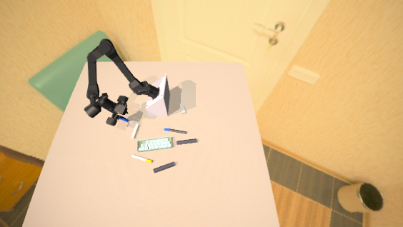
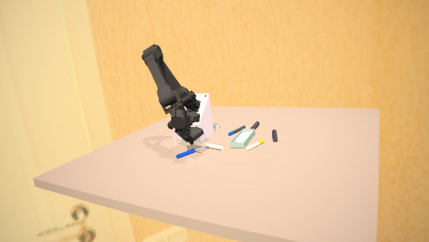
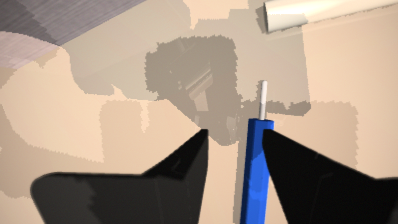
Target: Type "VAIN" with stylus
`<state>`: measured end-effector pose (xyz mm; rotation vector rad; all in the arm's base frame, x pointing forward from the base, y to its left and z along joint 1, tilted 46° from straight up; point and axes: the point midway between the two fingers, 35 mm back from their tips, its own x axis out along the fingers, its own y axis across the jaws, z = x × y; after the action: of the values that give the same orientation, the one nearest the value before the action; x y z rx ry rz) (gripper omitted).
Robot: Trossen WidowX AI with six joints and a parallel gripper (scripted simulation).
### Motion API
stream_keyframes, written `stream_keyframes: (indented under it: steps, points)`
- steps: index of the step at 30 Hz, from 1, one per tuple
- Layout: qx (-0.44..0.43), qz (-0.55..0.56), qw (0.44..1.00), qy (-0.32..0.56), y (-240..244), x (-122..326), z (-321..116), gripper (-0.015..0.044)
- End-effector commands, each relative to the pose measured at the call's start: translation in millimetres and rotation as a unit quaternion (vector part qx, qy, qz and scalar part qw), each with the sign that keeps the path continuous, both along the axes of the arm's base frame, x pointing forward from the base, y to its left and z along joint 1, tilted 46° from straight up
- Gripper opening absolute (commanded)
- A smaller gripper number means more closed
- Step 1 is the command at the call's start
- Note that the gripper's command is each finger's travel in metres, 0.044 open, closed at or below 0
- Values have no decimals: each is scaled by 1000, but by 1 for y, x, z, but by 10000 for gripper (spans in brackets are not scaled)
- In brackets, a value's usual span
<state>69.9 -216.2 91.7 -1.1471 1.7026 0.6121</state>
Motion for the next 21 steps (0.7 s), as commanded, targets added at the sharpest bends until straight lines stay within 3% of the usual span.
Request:
stream_keyframes:
  steps: [1, 21]
  points:
    - [45, 49, 991, -116, -4, -2, 35, 150]
    - [45, 49, 991, -116, -10, -3, 29, 150]
